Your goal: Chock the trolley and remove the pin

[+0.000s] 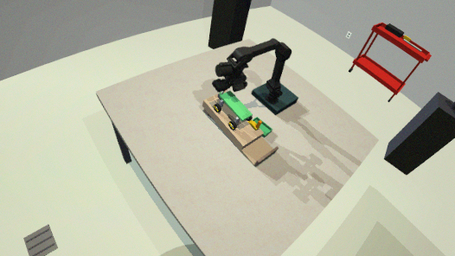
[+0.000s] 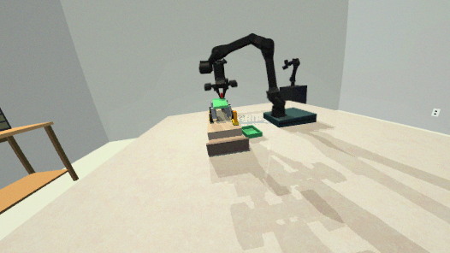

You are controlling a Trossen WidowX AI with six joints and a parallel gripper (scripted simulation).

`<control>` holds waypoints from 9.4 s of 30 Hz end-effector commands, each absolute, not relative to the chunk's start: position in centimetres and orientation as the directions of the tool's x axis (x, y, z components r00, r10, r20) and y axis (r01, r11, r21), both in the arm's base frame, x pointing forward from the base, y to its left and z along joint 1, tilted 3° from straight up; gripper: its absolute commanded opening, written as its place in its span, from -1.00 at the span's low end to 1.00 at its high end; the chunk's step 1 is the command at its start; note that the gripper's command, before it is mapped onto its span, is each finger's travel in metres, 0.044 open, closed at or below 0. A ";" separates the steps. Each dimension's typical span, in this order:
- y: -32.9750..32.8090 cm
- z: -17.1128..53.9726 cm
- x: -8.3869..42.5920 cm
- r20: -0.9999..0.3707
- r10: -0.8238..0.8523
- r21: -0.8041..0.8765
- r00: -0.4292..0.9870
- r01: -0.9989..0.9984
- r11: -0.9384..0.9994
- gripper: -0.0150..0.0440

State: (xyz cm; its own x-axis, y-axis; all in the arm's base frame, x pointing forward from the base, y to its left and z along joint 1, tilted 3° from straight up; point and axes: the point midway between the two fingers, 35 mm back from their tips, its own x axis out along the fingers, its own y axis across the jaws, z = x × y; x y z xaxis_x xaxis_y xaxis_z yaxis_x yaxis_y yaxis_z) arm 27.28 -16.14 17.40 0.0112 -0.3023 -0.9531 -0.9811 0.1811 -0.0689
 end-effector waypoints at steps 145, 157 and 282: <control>6.0 14.8 23.2 -0.957 -0.291 -0.065 0.008 -0.980 0.186 -0.49; 7.5 14.5 23.4 -0.960 -0.279 -0.050 0.015 -0.992 0.119 -0.49; 8.4 5.8 22.0 -0.983 0.168 -0.174 0.080 -0.078 -0.982 0.15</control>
